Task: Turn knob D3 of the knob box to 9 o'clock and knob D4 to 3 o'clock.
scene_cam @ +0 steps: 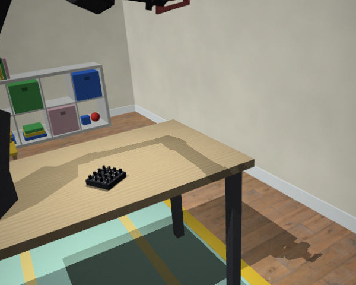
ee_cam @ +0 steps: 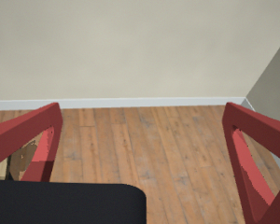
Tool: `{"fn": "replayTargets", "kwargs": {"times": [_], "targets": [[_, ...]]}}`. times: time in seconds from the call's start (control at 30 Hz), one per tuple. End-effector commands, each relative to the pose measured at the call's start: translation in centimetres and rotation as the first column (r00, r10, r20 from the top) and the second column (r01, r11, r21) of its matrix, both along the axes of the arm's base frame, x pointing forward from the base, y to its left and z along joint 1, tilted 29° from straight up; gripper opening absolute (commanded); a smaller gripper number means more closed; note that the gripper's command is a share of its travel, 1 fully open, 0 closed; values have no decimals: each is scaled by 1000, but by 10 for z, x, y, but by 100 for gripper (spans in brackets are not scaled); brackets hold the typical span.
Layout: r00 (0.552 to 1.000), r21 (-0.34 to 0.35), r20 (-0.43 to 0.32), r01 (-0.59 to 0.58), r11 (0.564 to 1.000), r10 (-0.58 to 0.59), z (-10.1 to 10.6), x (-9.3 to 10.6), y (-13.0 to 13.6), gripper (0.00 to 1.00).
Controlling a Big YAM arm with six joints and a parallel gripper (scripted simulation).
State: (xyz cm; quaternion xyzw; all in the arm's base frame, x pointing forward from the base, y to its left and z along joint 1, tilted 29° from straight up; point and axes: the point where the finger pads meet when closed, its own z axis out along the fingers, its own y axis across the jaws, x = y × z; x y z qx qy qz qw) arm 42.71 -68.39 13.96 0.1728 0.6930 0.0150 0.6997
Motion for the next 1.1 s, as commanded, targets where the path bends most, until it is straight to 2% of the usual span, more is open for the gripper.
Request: {"fn": "replayTargets", "kwargs": {"times": [0.0, 0.23, 0.4, 0.47, 0.5, 0.53, 0.67, 0.8, 0.97, 1.03, 1.07], "targets": [[1000, 95, -1, -20, 995, 20, 16, 26, 29, 100], [994, 307, -76, -47, 951, 74, -41, 81, 101, 100], [981, 459, -151, -43, 888, 125, -87, 113, 167, 100], [981, 459, -151, -43, 888, 125, -87, 113, 167, 100], [967, 538, -201, -27, 842, 159, -115, 127, 210, 100], [962, 559, -216, -21, 829, 169, -122, 130, 223, 100], [938, 633, -276, 12, 774, 211, -152, 138, 272, 100], [893, 707, -360, 73, 703, 269, -188, 139, 339, 100], [815, 761, -467, 173, 626, 342, -230, 124, 422, 100], [815, 761, -467, 173, 626, 342, -230, 124, 422, 100], [774, 770, -512, 221, 598, 373, -246, 113, 456, 100]]}}
